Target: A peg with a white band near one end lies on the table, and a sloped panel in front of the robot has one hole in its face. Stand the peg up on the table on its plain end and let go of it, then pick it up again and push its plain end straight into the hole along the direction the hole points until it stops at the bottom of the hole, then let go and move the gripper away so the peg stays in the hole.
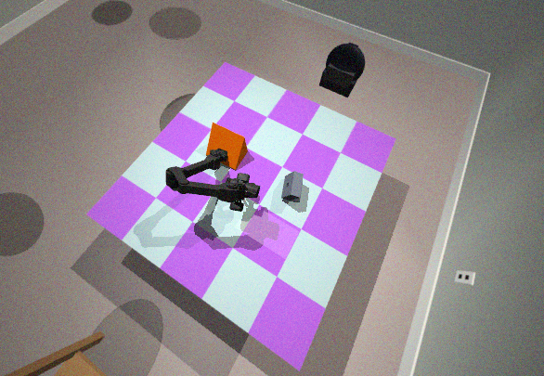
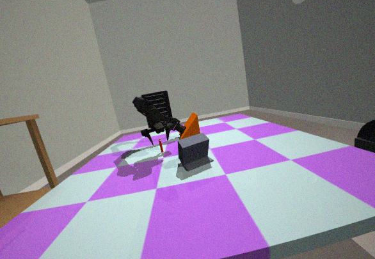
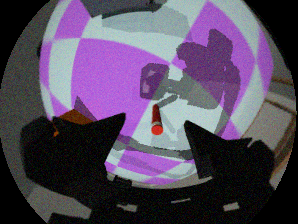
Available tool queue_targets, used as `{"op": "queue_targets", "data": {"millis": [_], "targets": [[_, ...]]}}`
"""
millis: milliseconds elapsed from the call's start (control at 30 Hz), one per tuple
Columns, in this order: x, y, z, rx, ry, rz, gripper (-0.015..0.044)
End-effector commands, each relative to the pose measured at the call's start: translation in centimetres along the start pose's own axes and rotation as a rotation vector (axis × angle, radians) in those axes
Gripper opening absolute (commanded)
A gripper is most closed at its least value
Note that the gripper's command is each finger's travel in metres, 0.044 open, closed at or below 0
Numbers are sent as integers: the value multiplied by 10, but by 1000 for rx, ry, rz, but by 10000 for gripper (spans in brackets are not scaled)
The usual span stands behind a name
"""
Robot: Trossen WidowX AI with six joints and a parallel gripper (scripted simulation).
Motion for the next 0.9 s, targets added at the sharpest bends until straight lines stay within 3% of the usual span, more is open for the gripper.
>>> {"op": "queue_targets", "data": {"millis": [0, 333, 833, 867], "targets": [[-6, -1, 1, -1, -4, 3, 440], [-20, -1, 2, -2, -4, 7, 440], [-17, -1, 1, -1, 1, 3, 46], [-17, -1, 1, -1, 1, 3, 40]]}}
Point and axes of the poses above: the point midway between the two fingers, 35 mm back from their tips, its own x axis back along the fingers, its own y axis across the jaws, z = x × y, the point moved 7 cm from there along x, back along the fingers, and after that the axes turned 14 degrees about -x, right-handed, at the moved point
